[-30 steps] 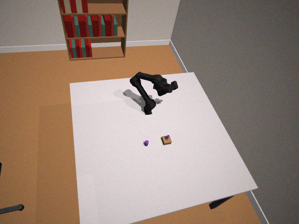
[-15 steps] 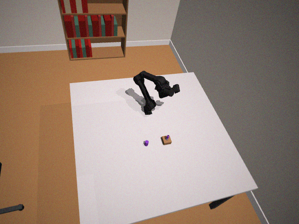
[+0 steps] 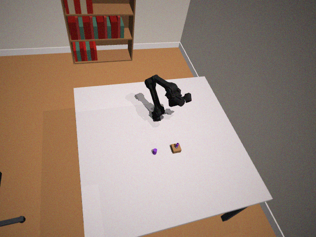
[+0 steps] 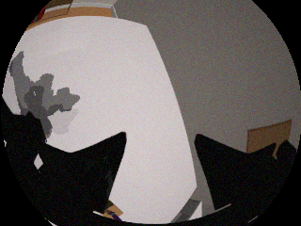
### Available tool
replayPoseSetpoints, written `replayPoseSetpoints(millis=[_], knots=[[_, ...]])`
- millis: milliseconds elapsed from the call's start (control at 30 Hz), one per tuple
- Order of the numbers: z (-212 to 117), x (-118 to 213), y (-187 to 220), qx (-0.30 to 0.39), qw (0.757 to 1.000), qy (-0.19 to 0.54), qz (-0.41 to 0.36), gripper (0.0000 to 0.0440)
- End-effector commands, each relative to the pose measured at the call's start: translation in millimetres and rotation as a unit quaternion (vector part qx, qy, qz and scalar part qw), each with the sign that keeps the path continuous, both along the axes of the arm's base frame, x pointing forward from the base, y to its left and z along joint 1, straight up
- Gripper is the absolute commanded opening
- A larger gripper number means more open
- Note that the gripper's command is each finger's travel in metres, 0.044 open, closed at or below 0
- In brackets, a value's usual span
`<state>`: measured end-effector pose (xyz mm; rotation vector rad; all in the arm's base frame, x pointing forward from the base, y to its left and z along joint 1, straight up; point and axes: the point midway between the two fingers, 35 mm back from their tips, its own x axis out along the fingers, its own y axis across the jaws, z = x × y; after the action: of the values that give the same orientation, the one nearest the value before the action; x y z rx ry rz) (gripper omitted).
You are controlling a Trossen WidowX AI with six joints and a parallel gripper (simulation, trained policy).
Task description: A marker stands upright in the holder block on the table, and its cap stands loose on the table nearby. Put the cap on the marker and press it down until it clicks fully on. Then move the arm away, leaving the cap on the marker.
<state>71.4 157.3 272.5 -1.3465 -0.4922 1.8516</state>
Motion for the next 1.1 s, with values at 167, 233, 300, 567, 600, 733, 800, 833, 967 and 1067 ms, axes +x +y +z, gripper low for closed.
replayPoseSetpoints(millis=[167,233,300,567,600,733,800,833,967,1067], knots=[[-1.8,20.0,-3.5,-0.015,1.0,-0.004,-0.018,0.0329],[-2.4,24.8,-4.6,-0.019,1.0,-0.004,-0.022,0.0329],[-3.0,29.7,-5.8,-0.022,0.999,-0.004,-0.027,0.0329],[-5.7,49.1,-11.7,-0.035,0.998,-0.005,-0.044,0.0329],[-6.1,51.5,-12.6,-0.037,0.998,-0.005,-0.046,0.0329],[-7.7,61.1,-16.4,-0.043,0.998,-0.005,-0.055,0.0329],[-8.6,65.9,-18.6,-0.047,0.997,-0.005,-0.059,0.0329],[-9.0,68.3,-19.8,-0.048,0.997,-0.005,-0.061,0.0329],[-10.9,77.9,-24.9,-0.055,0.996,-0.006,-0.07,0.0329],[-12.5,85.1,-29.3,-0.061,0.995,-0.006,-0.077,0.0328]])
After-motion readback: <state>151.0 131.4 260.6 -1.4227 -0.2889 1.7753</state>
